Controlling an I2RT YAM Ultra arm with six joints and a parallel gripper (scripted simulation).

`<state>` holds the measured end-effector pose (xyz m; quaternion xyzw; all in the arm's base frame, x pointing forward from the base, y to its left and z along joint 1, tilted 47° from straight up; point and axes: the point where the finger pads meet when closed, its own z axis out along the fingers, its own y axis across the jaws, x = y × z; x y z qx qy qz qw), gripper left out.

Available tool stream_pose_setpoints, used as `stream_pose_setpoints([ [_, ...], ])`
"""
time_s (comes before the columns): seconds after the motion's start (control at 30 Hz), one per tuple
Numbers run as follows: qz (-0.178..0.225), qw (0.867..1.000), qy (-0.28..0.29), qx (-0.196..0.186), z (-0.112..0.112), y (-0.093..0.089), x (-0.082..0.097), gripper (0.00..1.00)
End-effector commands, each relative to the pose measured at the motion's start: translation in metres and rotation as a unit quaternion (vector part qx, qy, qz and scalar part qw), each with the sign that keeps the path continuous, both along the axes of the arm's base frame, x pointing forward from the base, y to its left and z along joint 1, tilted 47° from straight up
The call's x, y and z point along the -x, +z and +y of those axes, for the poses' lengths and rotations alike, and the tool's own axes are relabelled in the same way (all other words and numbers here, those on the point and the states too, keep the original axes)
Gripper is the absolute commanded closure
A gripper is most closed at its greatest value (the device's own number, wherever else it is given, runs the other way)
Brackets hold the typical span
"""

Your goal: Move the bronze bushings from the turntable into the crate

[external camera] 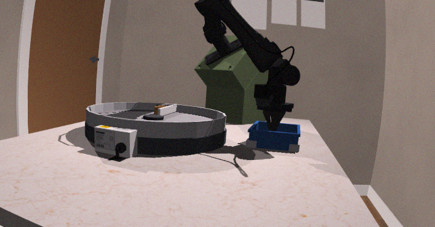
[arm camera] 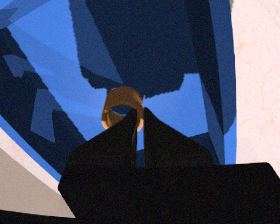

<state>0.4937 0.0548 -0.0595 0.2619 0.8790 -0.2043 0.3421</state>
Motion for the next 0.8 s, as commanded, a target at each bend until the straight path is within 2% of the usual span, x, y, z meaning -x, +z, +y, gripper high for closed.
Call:
stream_pose_setpoints([
  [0.0,-0.022,1.0,0.016,-0.005,0.0198,0.0223,-0.0104,1.0],
  [0.77,-0.021,1.0,0.017,-0.006,0.02,0.0244,-0.0125,1.0],
])
